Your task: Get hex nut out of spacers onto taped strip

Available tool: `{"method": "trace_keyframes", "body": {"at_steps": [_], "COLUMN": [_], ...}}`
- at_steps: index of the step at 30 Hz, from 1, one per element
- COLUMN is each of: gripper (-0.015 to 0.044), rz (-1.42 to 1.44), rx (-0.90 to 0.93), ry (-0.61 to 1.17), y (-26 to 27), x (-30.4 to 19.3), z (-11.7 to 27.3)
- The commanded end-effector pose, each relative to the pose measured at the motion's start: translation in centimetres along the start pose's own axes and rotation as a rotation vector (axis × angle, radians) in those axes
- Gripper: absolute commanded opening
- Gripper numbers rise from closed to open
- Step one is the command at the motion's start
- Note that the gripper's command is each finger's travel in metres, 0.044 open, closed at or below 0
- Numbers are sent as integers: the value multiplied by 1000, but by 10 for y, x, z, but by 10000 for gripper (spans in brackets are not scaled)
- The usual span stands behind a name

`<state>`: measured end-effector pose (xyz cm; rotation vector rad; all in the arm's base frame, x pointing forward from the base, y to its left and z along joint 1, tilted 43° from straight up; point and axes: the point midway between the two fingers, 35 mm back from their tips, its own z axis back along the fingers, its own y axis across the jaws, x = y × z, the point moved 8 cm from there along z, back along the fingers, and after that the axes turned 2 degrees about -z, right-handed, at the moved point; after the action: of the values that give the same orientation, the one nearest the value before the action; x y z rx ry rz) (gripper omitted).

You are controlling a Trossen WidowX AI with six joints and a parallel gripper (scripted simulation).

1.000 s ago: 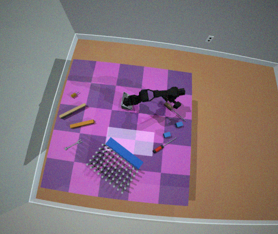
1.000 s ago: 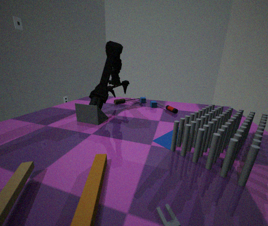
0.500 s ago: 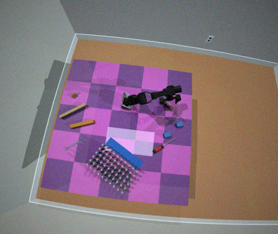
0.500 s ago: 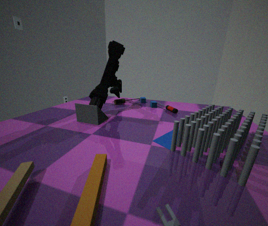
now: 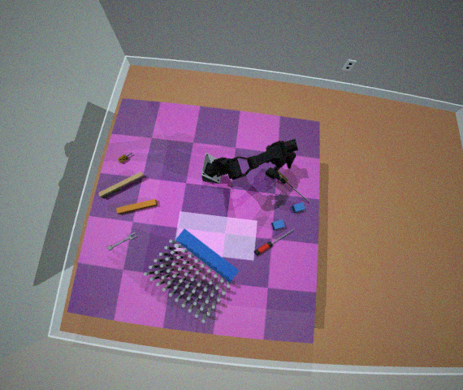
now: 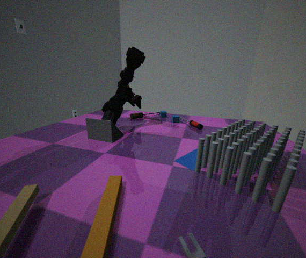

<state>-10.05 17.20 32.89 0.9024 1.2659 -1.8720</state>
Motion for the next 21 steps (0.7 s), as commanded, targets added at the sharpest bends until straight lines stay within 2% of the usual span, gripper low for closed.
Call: {"method": "trace_keyframes", "body": {"at_steps": [1,7,21], "gripper": [440,282,280], "rz": [33,33,33], "rx": [-1,-1,-1], "ry": [10,10,10], "y": [1,1,0], "x": [0,0,4], "z": [1,1,-5]}}
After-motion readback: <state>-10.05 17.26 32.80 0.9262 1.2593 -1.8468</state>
